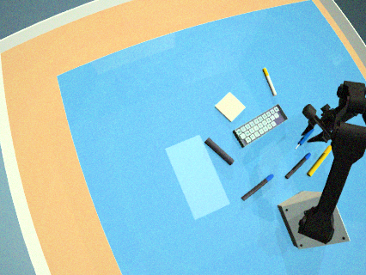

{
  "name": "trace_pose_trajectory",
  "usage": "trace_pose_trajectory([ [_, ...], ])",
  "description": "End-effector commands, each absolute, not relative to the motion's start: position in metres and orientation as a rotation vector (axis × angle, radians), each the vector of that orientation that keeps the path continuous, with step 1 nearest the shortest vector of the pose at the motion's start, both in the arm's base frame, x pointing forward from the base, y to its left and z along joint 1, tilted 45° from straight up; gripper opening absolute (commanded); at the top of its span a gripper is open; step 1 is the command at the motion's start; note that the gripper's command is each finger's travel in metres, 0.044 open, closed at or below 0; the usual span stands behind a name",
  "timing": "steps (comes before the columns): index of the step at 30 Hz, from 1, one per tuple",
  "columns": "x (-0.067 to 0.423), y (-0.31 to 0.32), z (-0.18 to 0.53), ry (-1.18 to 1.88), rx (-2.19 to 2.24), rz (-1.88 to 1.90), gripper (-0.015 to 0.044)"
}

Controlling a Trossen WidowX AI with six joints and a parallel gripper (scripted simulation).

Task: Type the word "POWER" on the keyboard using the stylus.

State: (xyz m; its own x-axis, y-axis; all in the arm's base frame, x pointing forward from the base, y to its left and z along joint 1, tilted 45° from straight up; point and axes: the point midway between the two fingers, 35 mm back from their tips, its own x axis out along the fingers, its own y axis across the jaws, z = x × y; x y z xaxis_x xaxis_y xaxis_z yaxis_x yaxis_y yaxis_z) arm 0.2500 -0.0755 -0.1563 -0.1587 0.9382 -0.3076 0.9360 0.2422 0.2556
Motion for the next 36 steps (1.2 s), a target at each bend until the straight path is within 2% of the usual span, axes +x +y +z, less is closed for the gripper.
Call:
trace_pose_trajectory([
  [1, 0.249, -0.072, -0.160, 2.128, 1.728, 0.003, 0.0150],
  [14, 0.249, -0.071, -0.161, 2.128, 1.728, 0.003, 0.0150],
  [19, 0.250, -0.072, -0.160, 2.125, 1.718, 0.008, 0.0019],
  [22, 0.250, -0.072, -0.160, 2.125, 1.718, 0.008, 0.0000],
  [30, 0.250, -0.075, -0.156, 2.125, 1.724, 0.000, 0.0000],
  [36, 0.248, -0.103, -0.128, 2.125, 1.777, -0.063, 0.0000],
])
